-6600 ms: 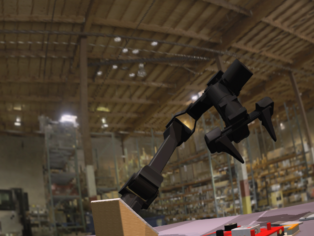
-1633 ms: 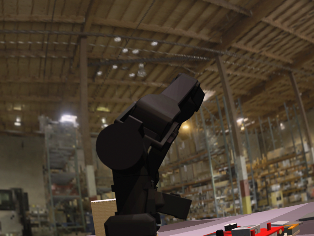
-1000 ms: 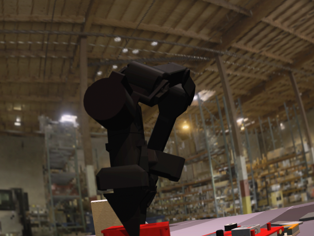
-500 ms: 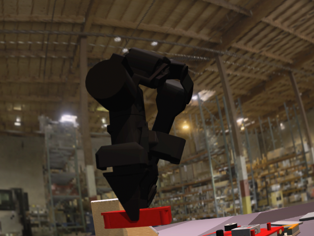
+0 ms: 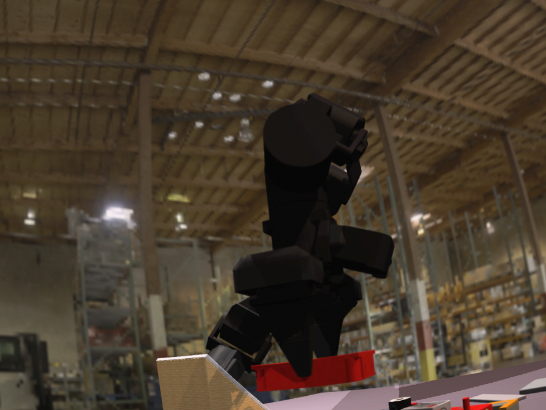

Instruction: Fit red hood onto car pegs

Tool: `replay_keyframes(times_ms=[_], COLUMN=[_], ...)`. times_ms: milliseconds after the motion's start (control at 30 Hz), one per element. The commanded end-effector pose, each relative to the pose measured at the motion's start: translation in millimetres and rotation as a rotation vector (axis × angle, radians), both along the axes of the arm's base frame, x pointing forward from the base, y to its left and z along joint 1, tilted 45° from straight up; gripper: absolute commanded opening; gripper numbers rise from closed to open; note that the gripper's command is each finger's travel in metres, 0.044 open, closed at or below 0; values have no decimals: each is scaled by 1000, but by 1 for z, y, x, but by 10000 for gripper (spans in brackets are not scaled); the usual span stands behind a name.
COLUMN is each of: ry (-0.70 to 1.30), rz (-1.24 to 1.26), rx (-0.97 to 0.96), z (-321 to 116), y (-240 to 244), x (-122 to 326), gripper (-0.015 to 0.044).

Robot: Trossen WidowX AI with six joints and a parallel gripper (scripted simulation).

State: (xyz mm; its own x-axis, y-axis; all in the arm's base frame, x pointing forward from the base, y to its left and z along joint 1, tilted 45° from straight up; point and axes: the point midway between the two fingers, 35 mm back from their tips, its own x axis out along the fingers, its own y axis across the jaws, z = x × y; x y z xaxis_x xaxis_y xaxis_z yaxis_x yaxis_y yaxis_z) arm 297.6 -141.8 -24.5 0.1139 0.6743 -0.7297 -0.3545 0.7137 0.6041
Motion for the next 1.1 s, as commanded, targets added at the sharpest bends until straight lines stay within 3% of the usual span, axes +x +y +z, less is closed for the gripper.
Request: replay_keyframes(times_ms=[0,800,1067], ry=[51,391,400], rz=[-62,-421,-431], rx=[9,88,91], z=[15,99,99], y=[12,97,101], x=[7,34,35], gripper=[0,0,0])
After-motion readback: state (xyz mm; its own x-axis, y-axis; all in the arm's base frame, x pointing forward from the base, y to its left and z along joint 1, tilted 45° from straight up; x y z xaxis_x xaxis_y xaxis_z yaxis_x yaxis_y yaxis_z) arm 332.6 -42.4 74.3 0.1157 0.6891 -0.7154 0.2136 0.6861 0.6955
